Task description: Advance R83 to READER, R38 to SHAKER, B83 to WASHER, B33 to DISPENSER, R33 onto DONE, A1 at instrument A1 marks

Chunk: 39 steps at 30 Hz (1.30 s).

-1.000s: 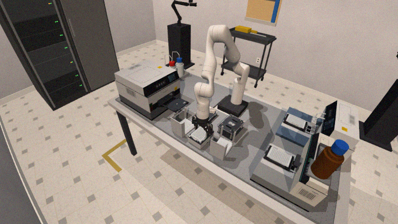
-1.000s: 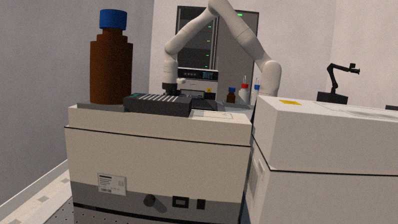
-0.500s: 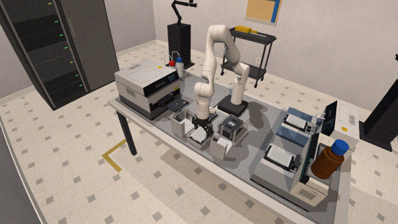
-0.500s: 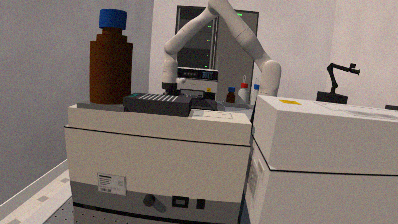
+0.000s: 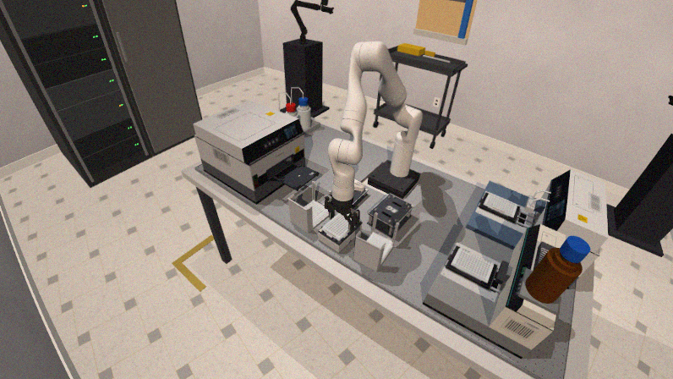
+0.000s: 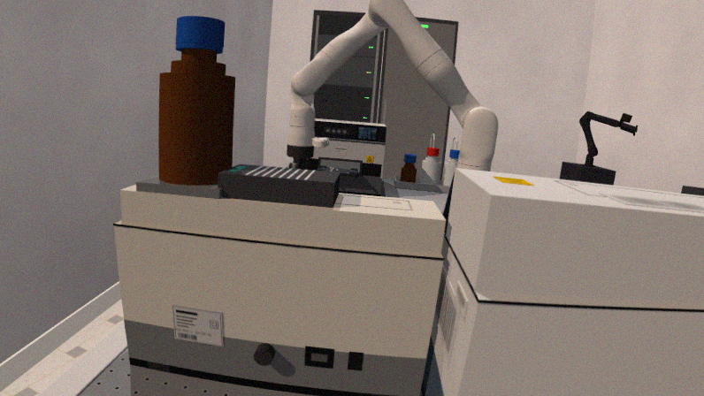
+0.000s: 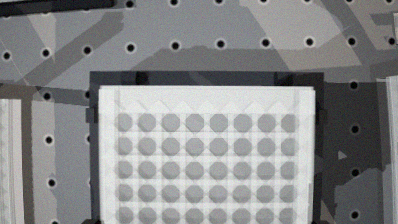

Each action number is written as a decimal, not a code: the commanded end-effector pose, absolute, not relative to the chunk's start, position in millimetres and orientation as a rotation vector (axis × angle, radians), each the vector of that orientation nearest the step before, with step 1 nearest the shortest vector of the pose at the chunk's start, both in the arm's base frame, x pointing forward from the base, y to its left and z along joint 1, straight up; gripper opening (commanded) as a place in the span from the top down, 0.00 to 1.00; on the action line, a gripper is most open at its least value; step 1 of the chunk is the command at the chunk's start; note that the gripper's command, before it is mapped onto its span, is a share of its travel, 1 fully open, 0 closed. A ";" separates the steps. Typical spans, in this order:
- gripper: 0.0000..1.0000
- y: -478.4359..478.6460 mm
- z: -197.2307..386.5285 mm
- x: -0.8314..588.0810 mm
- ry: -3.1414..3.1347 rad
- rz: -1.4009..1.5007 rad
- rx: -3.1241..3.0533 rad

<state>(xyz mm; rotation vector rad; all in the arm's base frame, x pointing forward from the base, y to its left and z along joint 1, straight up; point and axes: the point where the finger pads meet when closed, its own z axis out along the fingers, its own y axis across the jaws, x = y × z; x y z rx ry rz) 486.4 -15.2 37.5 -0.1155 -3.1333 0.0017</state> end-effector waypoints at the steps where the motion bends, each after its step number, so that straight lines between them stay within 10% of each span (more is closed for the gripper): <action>1: 0.06 -14.7 40.3 485.7 -3.130 -0.002 -0.118; 39: 0.06 -15.1 46.3 486.9 -3.135 0.000 -0.117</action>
